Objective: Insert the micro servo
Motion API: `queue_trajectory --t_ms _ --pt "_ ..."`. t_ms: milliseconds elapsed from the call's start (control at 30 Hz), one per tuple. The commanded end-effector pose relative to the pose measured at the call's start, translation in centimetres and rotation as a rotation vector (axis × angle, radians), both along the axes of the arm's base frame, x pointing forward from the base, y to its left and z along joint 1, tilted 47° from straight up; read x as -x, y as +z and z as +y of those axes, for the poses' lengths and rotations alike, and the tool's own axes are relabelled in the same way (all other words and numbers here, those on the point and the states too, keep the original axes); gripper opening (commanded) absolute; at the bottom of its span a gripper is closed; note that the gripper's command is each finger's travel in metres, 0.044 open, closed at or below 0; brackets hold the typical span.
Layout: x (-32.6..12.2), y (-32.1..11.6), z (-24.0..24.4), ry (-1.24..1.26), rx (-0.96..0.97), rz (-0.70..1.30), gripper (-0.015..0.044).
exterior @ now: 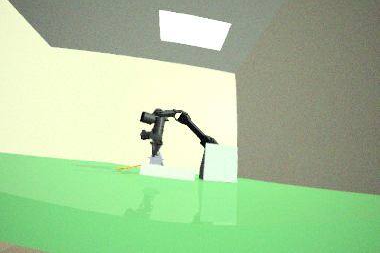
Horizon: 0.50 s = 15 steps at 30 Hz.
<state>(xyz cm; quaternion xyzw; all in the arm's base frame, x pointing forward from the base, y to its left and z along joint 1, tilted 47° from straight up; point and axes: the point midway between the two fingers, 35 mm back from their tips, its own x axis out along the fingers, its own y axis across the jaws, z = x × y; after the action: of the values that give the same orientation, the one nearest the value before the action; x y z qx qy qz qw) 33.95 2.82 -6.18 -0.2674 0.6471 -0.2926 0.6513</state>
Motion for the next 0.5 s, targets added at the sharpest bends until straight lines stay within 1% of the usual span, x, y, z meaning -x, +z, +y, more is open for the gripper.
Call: queue_trajectory --t_ms 0,467 --pt "0.0 -0.2 -0.1 0.009 0.003 0.001 0.0" --pt "0.0 -1.4 -1.4 0.009 0.004 0.001 0.0"
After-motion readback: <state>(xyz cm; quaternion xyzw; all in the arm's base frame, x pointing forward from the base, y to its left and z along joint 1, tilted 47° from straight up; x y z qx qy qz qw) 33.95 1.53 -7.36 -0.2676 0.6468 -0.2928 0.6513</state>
